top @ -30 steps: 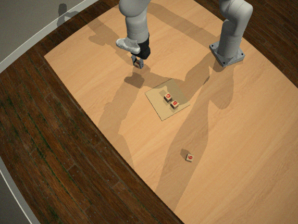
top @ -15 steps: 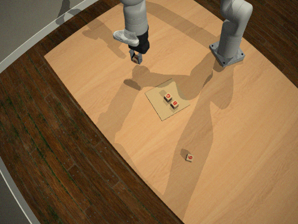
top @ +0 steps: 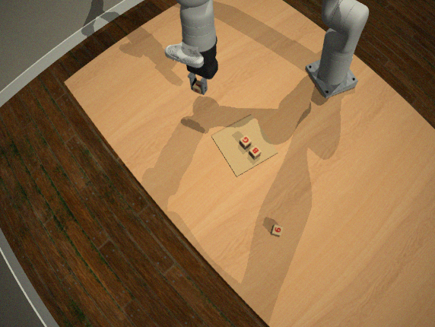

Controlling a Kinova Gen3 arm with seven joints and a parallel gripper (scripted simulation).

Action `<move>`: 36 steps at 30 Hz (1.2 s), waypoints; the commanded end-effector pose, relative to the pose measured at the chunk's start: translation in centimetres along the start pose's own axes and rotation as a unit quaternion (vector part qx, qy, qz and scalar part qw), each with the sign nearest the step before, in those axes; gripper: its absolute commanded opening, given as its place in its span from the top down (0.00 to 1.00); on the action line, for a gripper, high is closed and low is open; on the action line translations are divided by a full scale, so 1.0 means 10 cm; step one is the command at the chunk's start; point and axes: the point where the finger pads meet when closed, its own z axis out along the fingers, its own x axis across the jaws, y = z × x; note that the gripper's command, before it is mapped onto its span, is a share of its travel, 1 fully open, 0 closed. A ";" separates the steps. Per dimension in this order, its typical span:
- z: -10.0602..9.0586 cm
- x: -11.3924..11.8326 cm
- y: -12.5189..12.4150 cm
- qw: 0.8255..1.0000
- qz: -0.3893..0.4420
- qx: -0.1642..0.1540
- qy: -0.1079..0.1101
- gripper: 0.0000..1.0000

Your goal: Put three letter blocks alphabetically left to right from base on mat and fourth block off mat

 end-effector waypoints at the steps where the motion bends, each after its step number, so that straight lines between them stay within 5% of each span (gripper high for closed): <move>1: 0.00 -0.06 -0.03 1.000 -0.022 0.000 -0.001 0.51; 7: 0.00 -0.32 -0.12 0.992 -0.126 -0.002 -0.005 0.51; 10: 0.00 -0.56 -0.18 0.974 -0.227 -0.003 -0.007 0.51; 22: -0.05 -1.26 -0.32 0.849 -0.528 0.001 0.001 0.51; 27: -0.06 -1.31 -0.33 0.833 -0.553 0.002 0.002 0.51; 36: -0.06 -1.32 -0.33 0.832 -0.555 0.002 0.003 0.51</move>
